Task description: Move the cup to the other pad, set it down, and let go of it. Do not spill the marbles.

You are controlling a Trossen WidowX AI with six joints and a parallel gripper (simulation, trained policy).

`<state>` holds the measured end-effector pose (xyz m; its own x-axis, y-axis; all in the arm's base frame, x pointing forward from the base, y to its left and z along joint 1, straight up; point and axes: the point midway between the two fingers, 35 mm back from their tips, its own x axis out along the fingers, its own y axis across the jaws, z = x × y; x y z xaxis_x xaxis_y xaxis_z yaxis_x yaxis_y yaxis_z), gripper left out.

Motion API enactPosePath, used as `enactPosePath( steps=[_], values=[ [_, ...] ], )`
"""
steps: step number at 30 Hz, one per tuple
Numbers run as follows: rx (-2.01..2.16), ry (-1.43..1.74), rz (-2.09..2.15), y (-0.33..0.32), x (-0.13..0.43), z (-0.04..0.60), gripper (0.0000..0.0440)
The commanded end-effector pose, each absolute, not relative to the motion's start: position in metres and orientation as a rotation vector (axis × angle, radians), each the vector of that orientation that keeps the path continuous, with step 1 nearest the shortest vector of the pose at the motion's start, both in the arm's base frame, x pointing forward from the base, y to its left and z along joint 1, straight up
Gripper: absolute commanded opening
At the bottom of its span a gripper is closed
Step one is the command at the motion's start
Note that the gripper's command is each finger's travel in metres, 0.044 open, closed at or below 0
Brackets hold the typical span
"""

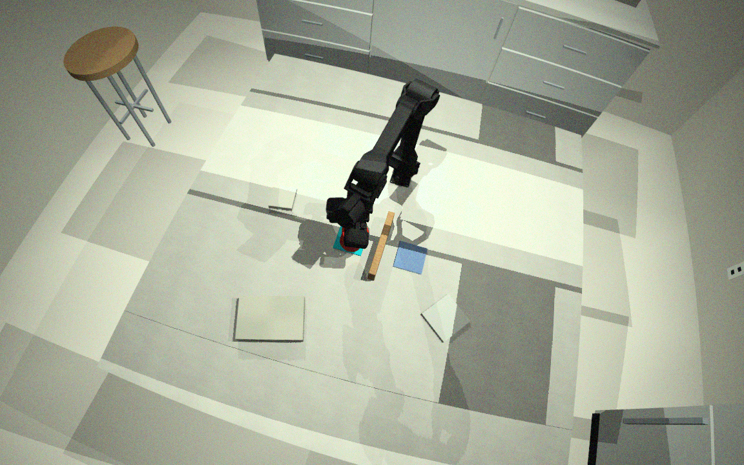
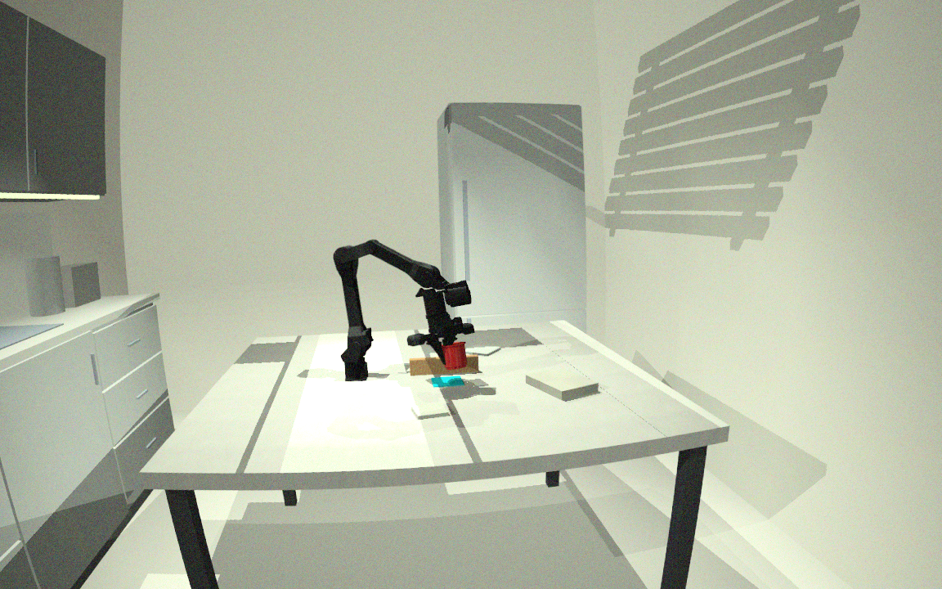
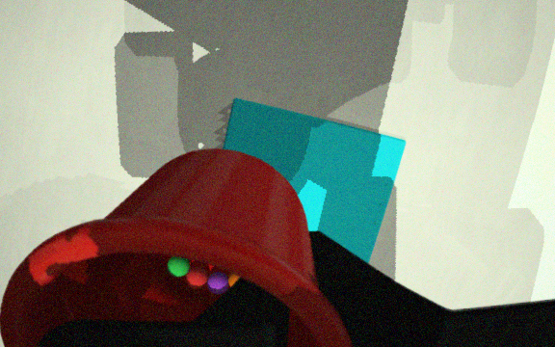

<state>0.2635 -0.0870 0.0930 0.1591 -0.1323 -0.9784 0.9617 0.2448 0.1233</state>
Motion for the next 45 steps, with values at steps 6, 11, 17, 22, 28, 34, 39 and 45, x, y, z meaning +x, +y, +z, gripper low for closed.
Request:
enactPosePath(
  steps=[6, 11, 17, 22, 28, 34, 39, 45],
  values=[
    [0.989, 1.125, -1.036, -0.088, 0.247, 0.07, 0.0009],
    [0.998, 1.121, -1.051, -0.091, 0.241, 0.063, 0.0046],
    [1.032, 1.06, -1.033, -0.097, 0.246, 0.069, 0.0155],
    [1.051, 1.029, -1.007, -0.097, 0.246, 0.076, 0.0164],
    [1.067, 1.005, -0.984, -0.097, 0.241, 0.083, 0.0185],
    [1.081, 0.976, -0.964, -0.098, 0.237, 0.091, 0.0223],
    [1.095, 0.946, -0.952, -0.098, 0.234, 0.101, 0.0258],
    [1.106, 0.901, -0.937, -0.101, 0.231, 0.117, 0.0286]
  ],
)
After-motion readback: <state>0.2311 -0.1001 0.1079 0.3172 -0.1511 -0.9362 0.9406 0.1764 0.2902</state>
